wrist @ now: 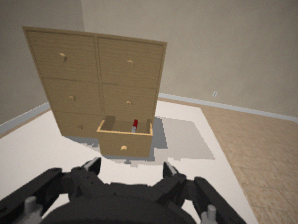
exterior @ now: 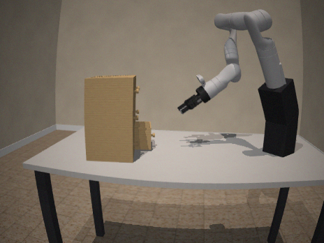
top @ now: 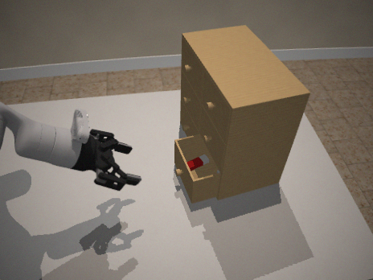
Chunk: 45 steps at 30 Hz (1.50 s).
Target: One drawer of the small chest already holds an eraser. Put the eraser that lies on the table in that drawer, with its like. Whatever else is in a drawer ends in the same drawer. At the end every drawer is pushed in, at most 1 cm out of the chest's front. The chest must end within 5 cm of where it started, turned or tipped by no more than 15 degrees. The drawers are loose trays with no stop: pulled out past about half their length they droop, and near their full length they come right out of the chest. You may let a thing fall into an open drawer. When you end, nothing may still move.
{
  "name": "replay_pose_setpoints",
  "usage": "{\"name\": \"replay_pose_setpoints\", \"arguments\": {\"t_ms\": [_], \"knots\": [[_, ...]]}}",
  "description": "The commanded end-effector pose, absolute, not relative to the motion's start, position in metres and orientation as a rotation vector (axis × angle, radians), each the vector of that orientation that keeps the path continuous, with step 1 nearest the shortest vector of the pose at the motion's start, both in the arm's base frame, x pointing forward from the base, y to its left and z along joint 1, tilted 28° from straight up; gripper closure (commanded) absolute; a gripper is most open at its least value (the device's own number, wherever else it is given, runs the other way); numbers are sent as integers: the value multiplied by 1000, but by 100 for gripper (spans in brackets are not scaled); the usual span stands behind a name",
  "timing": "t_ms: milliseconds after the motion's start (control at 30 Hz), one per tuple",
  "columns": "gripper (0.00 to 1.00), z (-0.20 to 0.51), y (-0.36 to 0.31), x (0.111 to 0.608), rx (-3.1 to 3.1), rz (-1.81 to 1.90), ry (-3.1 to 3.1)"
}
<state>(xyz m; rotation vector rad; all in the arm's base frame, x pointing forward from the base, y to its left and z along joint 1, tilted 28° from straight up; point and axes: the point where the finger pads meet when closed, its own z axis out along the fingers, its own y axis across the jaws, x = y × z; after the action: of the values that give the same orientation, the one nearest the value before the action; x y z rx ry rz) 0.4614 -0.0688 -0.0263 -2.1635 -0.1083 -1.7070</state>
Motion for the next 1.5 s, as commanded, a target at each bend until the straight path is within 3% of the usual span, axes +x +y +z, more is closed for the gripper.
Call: {"name": "replay_pose_setpoints", "arguments": {"t_ms": [0,1467], "knots": [[0,-21,-71,462,-2180,-1696,-129],[0,-7,-76,457,-2506,-1210,-238]]}}
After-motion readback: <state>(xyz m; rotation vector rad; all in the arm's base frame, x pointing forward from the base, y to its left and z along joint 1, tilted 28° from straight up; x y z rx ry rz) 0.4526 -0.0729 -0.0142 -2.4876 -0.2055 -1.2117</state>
